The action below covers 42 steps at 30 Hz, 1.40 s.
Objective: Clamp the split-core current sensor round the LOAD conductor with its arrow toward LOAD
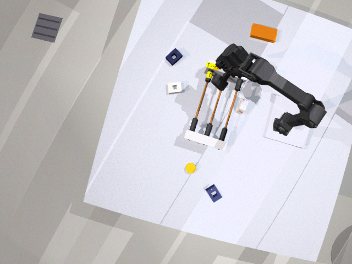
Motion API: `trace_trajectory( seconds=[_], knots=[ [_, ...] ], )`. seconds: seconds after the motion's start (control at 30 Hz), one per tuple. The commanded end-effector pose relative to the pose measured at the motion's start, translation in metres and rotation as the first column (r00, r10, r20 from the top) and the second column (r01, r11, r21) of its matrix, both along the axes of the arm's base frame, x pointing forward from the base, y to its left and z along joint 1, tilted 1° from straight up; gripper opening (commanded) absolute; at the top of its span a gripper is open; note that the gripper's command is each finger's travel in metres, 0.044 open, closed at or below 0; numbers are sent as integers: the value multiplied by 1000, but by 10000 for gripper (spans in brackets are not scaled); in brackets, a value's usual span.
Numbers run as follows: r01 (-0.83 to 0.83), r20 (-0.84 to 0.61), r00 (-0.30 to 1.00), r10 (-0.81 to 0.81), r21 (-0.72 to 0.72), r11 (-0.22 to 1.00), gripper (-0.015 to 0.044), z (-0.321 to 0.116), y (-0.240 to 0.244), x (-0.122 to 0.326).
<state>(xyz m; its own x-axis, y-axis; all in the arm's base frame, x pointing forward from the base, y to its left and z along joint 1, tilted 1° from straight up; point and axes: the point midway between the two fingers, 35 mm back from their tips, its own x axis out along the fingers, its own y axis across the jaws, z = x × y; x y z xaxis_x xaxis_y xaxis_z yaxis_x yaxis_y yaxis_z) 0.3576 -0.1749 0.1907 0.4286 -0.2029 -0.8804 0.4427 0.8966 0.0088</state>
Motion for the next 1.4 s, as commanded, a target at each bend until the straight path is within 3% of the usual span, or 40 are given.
trace_trajectory(
  seconds=[0.0,0.6,1.03,1.37],
  knots=[
    [23,-67,998,-21,30,999,440,-6,-10,-6],
    [20,-72,997,-17,32,999,440,-7,-8,-7],
    [-203,-409,871,272,203,958,440,-78,120,-146],
    [-208,-417,865,279,208,956,440,-81,123,-150]
  ],
)
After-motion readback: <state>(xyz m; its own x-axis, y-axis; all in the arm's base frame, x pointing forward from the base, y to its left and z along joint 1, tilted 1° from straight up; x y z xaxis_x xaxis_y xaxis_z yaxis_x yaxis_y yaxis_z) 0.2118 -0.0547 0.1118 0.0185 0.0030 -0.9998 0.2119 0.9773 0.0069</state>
